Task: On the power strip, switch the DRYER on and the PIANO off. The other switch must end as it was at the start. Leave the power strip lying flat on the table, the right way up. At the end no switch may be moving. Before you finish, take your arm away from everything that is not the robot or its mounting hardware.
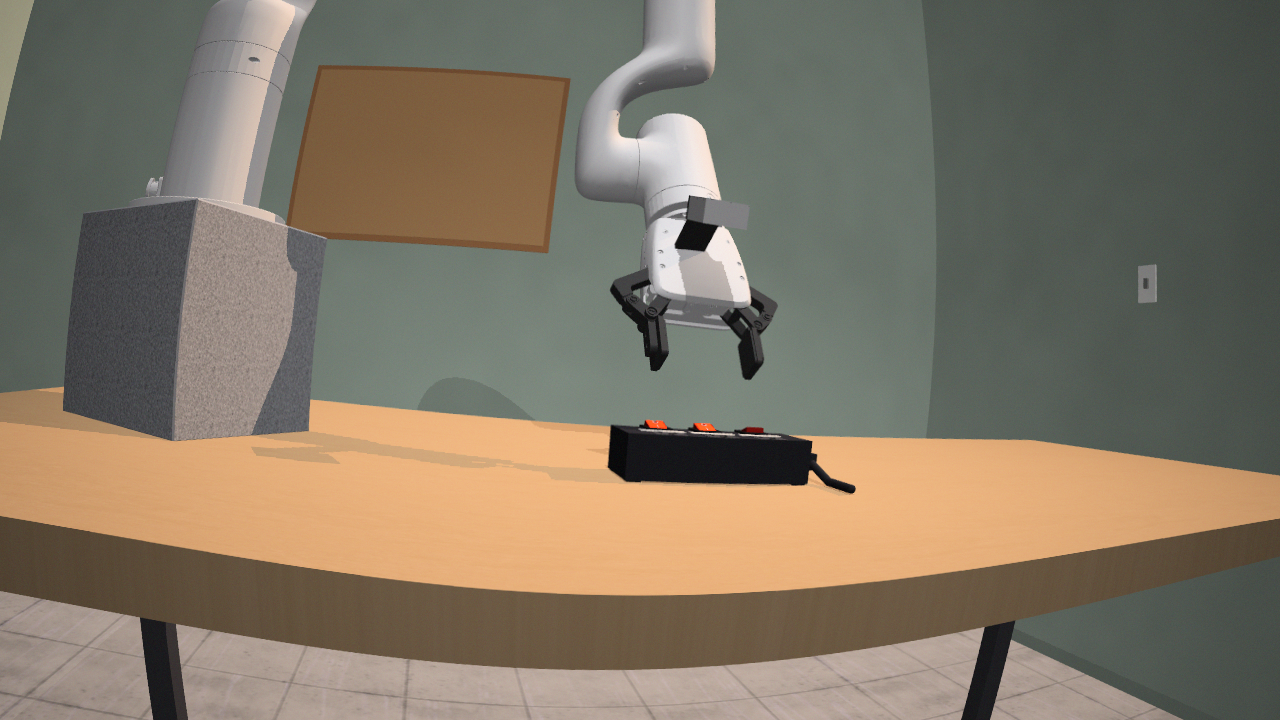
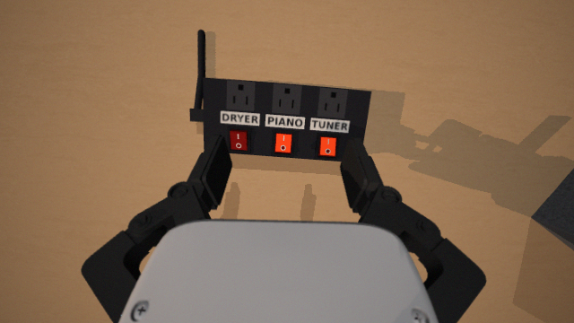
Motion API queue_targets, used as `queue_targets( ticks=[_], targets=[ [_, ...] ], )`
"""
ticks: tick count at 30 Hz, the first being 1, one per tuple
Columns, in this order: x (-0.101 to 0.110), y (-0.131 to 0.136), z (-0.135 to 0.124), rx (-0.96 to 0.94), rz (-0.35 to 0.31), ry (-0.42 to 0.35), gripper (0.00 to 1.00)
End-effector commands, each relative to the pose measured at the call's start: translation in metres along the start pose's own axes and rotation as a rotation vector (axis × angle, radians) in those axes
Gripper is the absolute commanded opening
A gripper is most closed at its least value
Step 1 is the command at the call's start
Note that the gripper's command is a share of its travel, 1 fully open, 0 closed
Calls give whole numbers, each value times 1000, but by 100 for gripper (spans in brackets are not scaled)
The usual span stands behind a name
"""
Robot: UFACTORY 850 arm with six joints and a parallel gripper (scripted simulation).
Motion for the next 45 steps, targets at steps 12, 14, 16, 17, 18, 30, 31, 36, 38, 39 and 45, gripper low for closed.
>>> queue_targets(
  ticks=[12,14,16,17,18,30,31,36,38,39,45],
  targets=[
    [1,-1,0,-1,1,0,100],
    [1,-1,1,1,3,0,100],
    [1,-2,2,11,11,-5,100],
    [1,-4,3,22,20,-10,100],
    [1,-4,3,22,20,-10,100],
    [3,-30,28,286,207,-119,100],
    [5,-34,33,342,241,-139,100],
    [6,-37,38,403,275,-160,100],
    [7,-39,44,469,308,-181,100],
    [7,-39,44,469,308,-181,100],
    [10,-41,55,609,371,-222,100]
  ],
)
Point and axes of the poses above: the point where the finger pads meet when closed, its own x axis back along the fingers, its own y axis across the jaws, z = x × y, the point moved 10 cm from there along x, back along the fingers, and after that the axes turned 7 degrees about x, right-handed, at the moved point
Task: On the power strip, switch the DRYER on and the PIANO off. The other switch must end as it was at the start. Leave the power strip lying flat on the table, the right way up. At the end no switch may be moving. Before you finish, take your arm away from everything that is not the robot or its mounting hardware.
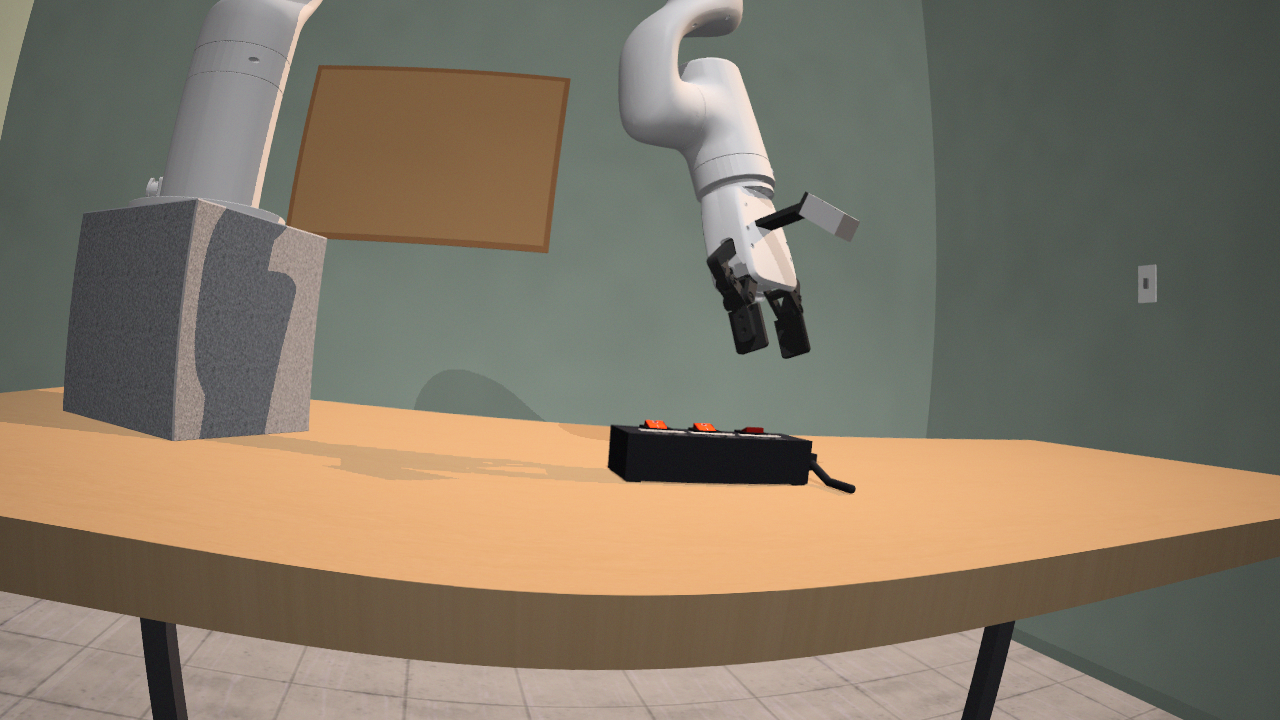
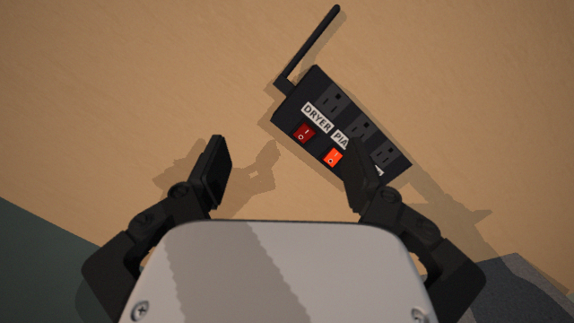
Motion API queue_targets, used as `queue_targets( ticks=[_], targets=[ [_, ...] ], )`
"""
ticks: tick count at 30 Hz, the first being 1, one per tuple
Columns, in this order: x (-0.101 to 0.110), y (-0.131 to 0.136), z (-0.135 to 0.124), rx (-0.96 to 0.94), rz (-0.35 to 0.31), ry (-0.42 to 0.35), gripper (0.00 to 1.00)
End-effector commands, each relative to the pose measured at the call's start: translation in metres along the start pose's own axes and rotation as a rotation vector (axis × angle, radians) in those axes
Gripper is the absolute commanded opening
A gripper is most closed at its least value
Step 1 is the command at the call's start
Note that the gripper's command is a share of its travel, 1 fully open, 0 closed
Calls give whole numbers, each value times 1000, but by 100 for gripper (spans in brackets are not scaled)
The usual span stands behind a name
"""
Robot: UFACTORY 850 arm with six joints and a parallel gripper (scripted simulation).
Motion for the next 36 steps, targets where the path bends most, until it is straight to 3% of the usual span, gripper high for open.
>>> queue_targets(
  ticks=[1,6,16,17,36],
  targets=[
    [2,2,5,53,41,-12,100],
    [9,8,14,199,92,-60,100],
    [12,12,18,272,113,-84,100],
    [16,17,21,345,130,-108,100],
    [19,23,25,415,144,-130,100]
  ],
)
Point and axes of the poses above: the point where the finger pads meet when closed, its own x axis back along the fingers, its own y axis across the jaws, z = x × y, the point moved 10 cm from there along x, back along the fingers, and after that the axes turned 7 degrees about x, right-handed, at the moved point
